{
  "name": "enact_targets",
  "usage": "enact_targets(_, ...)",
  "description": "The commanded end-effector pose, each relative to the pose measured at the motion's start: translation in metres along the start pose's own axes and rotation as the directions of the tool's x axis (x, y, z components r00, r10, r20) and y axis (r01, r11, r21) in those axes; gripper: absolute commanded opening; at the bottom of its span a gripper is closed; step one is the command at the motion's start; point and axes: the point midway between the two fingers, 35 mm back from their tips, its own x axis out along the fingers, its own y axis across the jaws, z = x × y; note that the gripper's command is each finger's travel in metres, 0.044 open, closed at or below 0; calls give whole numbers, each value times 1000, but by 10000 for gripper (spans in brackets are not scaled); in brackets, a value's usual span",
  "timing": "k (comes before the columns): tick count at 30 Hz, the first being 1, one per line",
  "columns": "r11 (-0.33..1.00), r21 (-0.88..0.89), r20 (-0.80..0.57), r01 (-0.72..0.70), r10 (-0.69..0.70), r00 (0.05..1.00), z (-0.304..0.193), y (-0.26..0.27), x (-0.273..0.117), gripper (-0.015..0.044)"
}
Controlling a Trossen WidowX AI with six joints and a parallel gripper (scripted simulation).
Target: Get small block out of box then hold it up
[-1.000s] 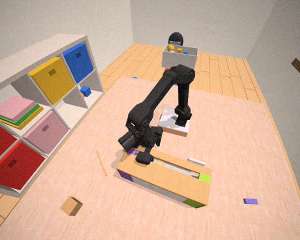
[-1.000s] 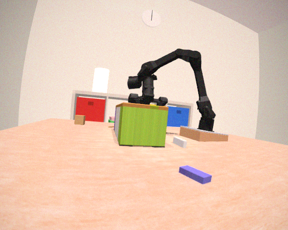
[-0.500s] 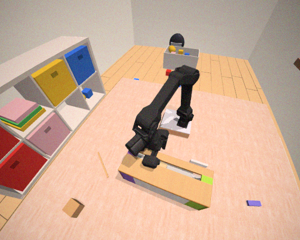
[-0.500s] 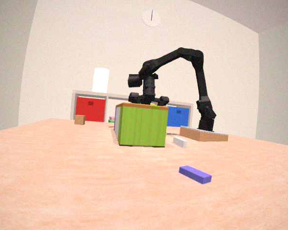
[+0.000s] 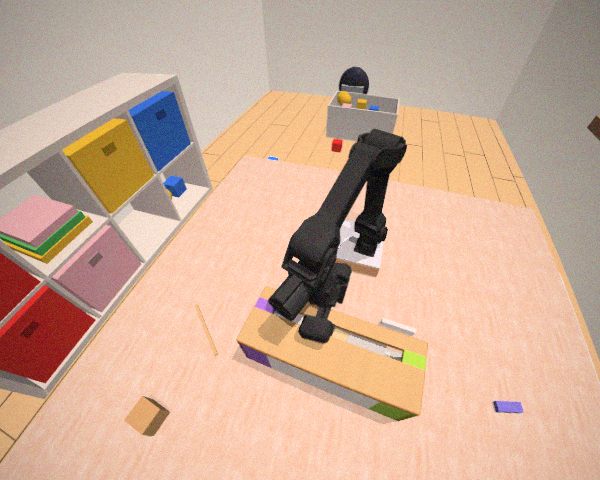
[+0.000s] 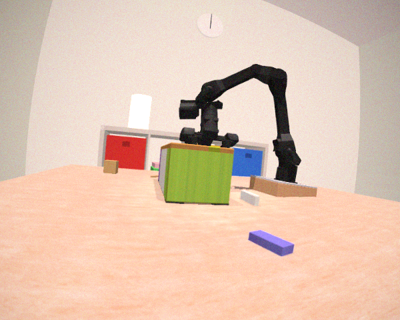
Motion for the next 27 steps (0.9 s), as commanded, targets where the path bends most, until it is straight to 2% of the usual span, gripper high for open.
enact_targets(1,1000,7,-8,4,-4,1000,-10,-2,5,400)
enact_targets(27,1000,6,-13,4,-4,1000,-64,-2,24,400)
